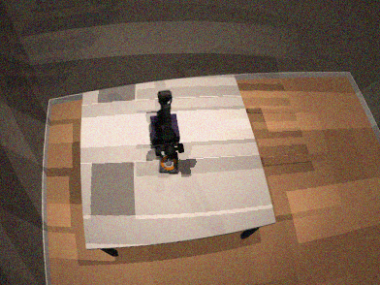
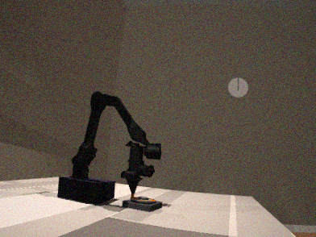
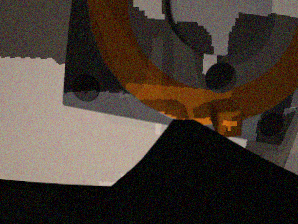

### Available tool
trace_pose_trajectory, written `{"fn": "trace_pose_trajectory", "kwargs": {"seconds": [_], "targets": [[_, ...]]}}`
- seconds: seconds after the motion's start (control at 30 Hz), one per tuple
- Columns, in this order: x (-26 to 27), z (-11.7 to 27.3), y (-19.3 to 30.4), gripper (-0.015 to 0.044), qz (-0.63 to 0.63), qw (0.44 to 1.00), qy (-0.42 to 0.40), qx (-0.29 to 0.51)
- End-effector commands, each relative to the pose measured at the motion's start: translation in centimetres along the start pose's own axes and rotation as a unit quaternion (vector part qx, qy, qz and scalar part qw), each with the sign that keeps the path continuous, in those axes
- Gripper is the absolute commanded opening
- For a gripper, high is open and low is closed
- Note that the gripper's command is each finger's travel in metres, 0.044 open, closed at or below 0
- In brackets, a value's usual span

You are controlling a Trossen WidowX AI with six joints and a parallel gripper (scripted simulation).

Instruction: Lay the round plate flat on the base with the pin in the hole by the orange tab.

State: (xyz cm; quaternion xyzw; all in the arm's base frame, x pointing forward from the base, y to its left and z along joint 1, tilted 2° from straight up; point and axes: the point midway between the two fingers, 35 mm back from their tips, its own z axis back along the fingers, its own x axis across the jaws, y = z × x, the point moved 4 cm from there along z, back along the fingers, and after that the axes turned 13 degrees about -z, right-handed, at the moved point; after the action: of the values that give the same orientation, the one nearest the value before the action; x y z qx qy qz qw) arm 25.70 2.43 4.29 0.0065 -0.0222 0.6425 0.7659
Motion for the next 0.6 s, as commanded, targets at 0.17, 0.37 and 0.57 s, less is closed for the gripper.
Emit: {"fn": "trace_pose_trajectory", "kwargs": {"seconds": [0.17,0.37,0.57], "targets": [[-1.0,-0.3,0.0,0.0,0.002,1.0,0.002,0.001],[-1.8,-0.4,-0.2,0.0,0.002,1.0,0.003,0.001],[-2.4,-0.4,-0.4,0.0,0.002,1.0,0.003,0.0]]}}
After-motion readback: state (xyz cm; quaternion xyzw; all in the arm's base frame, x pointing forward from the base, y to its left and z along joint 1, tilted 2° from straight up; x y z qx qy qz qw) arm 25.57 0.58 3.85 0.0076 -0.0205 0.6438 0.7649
